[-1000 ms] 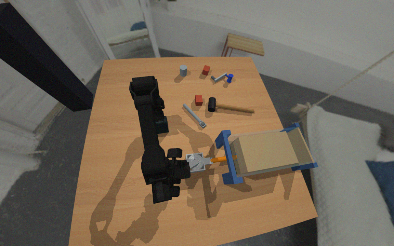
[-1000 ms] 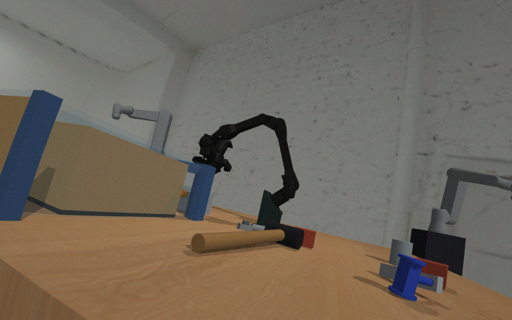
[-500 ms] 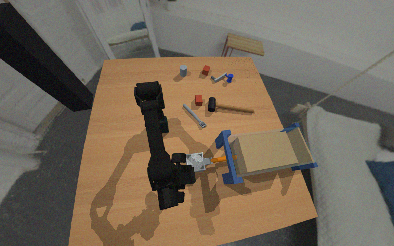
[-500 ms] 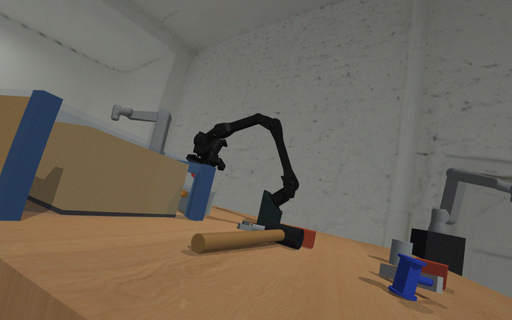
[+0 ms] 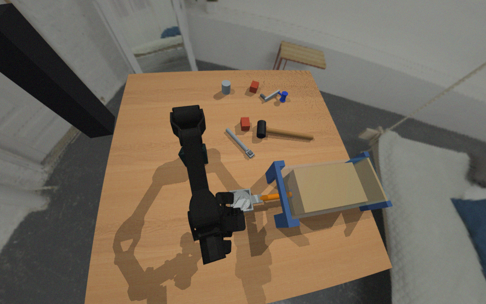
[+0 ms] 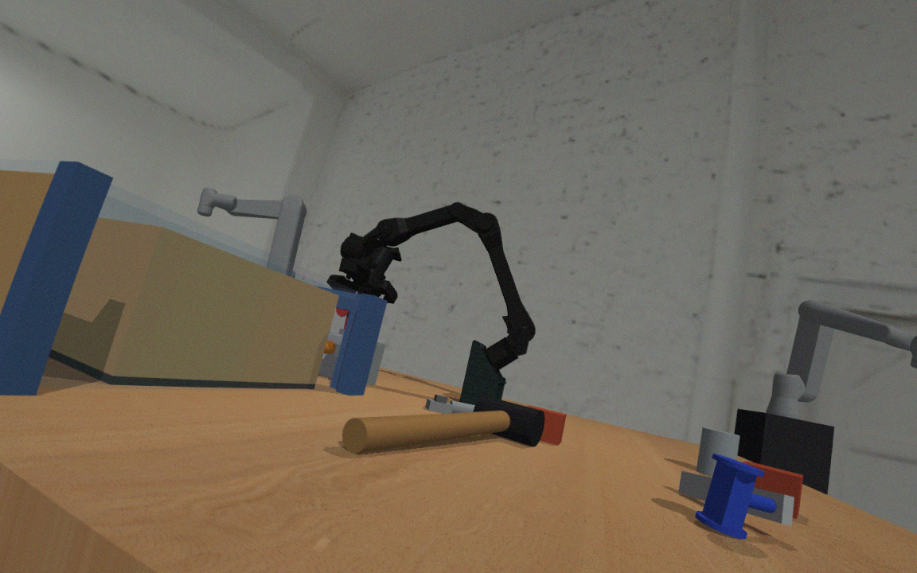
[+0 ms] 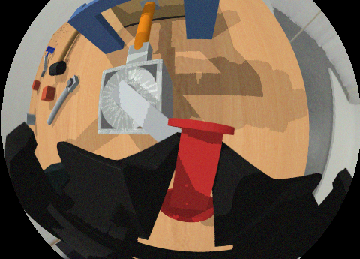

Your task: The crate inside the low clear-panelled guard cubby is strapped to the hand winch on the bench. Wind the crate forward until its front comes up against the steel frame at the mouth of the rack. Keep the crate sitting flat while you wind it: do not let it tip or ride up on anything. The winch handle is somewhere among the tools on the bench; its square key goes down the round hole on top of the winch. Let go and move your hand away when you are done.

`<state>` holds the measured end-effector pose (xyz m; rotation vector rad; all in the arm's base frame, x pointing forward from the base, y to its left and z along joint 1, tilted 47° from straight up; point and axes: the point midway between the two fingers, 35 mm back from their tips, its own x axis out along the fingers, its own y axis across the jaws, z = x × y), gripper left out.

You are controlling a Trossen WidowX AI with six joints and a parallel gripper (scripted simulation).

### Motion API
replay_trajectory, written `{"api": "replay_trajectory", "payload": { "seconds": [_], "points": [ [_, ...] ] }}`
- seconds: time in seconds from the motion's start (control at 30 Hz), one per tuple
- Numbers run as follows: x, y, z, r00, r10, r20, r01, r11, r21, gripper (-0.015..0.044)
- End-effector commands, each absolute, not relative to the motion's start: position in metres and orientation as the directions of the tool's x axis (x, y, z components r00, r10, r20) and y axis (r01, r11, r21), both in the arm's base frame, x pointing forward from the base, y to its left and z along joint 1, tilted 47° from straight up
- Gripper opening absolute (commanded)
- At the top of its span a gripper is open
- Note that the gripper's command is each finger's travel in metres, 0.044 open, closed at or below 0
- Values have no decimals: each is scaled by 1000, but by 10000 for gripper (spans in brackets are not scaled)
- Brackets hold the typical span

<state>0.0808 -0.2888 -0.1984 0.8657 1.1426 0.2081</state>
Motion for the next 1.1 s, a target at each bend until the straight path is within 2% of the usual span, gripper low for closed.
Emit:
{"api": "replay_trajectory", "payload": {
  "seconds": [0.0, 1.07],
  "points": [
    [95, -298, -204, 447, 540, -714, 258, 686, 680, 0],
    [139, -311, -214, 450, 539, -712, 254, 687, 681, 0]
  ]
}}
